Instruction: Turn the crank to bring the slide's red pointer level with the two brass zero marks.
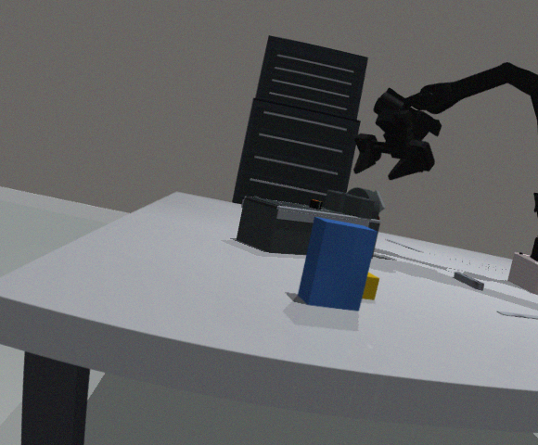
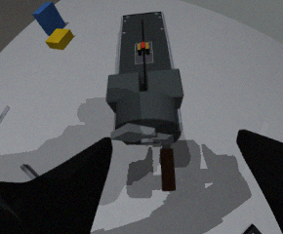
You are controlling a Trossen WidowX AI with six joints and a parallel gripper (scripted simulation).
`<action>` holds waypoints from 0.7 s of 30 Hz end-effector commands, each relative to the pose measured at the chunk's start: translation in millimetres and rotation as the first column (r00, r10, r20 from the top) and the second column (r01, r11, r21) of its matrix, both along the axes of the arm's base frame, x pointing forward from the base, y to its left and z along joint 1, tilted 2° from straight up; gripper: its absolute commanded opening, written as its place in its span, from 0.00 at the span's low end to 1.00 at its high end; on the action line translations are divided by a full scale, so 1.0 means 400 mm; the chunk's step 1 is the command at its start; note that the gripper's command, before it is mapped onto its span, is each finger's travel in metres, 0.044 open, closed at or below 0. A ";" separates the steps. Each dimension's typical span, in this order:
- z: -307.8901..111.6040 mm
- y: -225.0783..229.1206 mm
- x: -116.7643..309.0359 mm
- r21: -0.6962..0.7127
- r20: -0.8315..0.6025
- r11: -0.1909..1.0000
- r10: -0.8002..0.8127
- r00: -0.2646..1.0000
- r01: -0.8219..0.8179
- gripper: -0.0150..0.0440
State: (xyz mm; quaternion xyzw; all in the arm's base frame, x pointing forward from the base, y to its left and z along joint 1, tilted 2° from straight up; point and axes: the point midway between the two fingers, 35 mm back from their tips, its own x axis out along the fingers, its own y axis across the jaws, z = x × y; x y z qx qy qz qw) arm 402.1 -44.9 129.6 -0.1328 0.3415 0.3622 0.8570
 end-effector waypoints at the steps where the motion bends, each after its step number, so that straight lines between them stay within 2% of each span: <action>1: 0.098 0.001 -0.012 -0.004 0.015 1.000 0.003 1.000 -0.003 1.00; 8: 0.088 0.052 0.021 -0.058 -0.035 0.996 -0.073 0.997 0.071 1.00; 21: 0.095 0.206 0.109 -0.127 -0.020 0.921 -0.372 0.928 0.367 1.00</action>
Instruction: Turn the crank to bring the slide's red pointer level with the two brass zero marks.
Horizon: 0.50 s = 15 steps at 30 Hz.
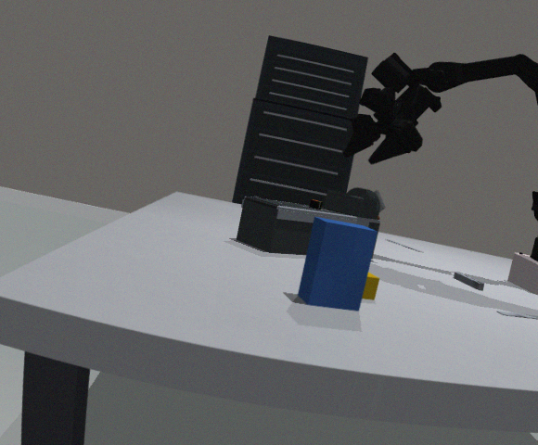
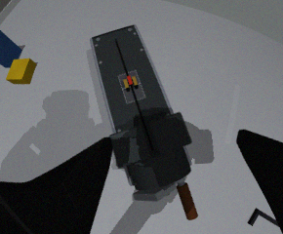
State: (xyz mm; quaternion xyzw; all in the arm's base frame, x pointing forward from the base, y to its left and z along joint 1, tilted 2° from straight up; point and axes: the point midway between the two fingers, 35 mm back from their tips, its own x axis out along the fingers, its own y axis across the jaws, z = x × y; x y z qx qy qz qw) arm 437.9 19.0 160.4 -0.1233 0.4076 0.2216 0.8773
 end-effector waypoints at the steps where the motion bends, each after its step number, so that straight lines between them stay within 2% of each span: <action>1: 0.022 0.059 0.025 -0.004 0.039 0.992 -0.123 0.992 0.123 1.00; 6: 0.044 0.123 0.046 0.027 0.090 0.968 -0.250 0.964 0.248 1.00; 9: 0.045 0.132 0.049 0.034 0.097 0.964 -0.266 0.959 0.264 1.00; 15: -0.055 0.137 0.055 0.035 0.097 0.964 -0.266 0.959 0.264 1.00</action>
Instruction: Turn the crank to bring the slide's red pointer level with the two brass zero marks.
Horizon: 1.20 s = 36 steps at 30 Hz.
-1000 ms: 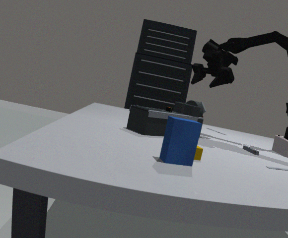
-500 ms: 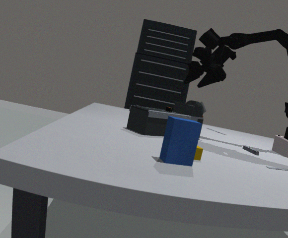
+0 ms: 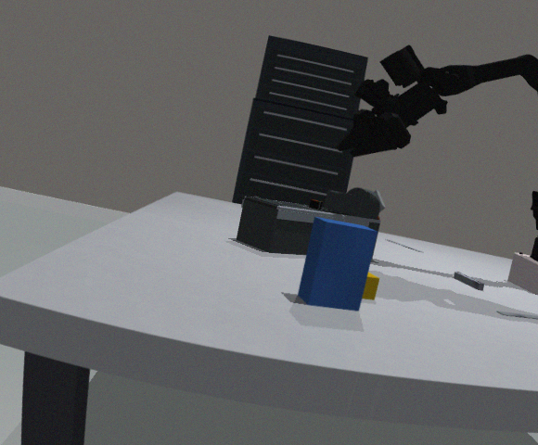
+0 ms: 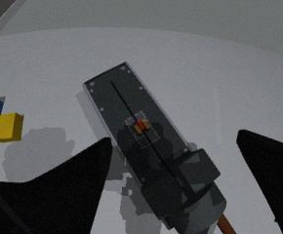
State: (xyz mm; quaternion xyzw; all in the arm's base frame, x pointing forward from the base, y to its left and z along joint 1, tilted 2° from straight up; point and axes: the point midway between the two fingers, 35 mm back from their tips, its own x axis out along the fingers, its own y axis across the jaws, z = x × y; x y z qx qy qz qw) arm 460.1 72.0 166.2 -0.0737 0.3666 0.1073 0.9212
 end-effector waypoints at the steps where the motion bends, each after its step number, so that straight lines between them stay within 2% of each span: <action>1: -0.088 0.006 -0.001 0.001 -0.013 1.000 -0.018 1.000 0.018 1.00; 3: -0.112 0.006 -0.002 0.001 -0.013 1.000 -0.018 1.000 0.018 1.00; 24: -0.109 0.006 -0.002 0.001 -0.013 1.000 -0.017 1.000 0.017 1.00; 32: 0.022 0.001 -0.006 0.000 -0.013 1.000 -0.013 1.000 0.013 1.00; 36: 0.030 -0.009 -0.010 -0.005 -0.022 1.000 0.004 1.000 -0.004 1.00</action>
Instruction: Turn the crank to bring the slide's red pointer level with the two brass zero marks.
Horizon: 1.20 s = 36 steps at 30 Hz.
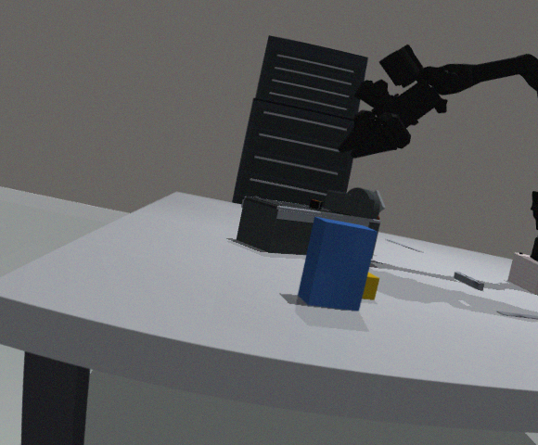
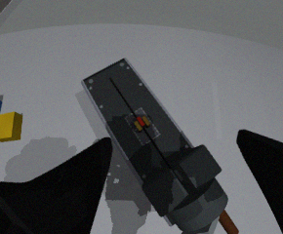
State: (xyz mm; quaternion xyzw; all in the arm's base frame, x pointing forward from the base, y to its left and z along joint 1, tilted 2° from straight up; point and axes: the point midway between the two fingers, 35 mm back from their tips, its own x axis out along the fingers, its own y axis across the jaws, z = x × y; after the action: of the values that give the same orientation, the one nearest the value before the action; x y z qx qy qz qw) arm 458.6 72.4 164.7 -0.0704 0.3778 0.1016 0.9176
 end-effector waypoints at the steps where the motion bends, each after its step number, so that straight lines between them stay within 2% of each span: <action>1: 0.029 -0.021 -0.009 -0.008 -0.009 0.999 0.039 0.999 -0.039 1.00; 12: -0.006 -0.165 -0.068 0.002 -0.083 0.949 0.314 0.946 -0.315 1.00; 22: 0.007 -0.279 -0.140 0.057 0.009 0.861 0.506 0.862 -0.506 1.00; 31: 0.011 -0.294 -0.151 0.061 0.035 0.847 0.526 0.850 -0.527 1.00; 36: -0.048 -0.295 -0.142 0.061 0.036 0.847 0.526 0.850 -0.527 1.00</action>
State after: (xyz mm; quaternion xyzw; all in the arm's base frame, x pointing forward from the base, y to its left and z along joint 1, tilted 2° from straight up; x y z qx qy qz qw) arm 401.2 -45.2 164.9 -0.1454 0.3294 0.3568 0.8620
